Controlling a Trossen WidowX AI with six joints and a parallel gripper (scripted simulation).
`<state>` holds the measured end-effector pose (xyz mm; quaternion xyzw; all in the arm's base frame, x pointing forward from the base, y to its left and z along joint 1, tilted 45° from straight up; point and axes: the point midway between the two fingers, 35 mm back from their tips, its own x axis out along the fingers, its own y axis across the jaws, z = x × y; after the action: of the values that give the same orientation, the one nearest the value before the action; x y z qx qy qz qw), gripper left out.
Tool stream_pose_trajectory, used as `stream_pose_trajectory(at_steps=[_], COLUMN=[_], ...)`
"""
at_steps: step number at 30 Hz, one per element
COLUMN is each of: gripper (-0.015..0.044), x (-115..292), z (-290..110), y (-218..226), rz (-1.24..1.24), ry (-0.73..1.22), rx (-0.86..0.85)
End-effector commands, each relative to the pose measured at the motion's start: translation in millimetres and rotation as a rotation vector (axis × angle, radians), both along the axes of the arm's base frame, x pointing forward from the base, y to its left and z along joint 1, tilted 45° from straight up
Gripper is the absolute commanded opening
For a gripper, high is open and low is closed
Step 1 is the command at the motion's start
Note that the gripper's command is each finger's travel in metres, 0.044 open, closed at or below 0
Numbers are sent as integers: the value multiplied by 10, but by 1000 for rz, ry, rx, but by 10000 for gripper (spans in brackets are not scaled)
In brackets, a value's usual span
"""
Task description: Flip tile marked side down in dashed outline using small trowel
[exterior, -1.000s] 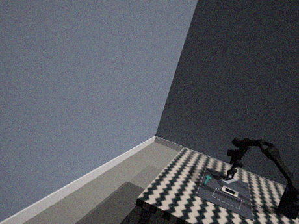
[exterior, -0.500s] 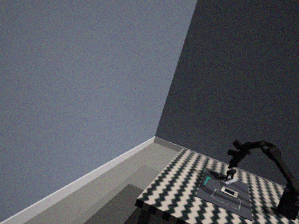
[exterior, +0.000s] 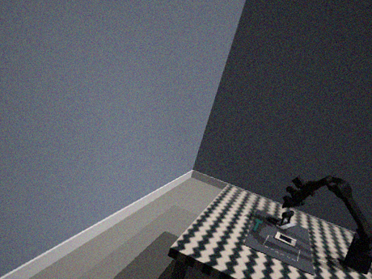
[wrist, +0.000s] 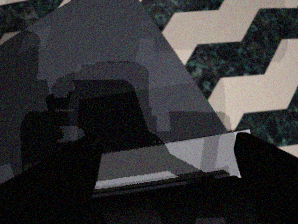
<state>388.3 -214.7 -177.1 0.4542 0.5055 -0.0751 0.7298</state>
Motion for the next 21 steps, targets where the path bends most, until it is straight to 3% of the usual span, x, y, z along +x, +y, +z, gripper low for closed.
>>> stream_pose_trajectory(at_steps=[1,21], gripper=[300,300], x=[14,-174], z=[54,268], y=[1,196], rz=[-74,-526], ry=[0,72], rx=[25,240])
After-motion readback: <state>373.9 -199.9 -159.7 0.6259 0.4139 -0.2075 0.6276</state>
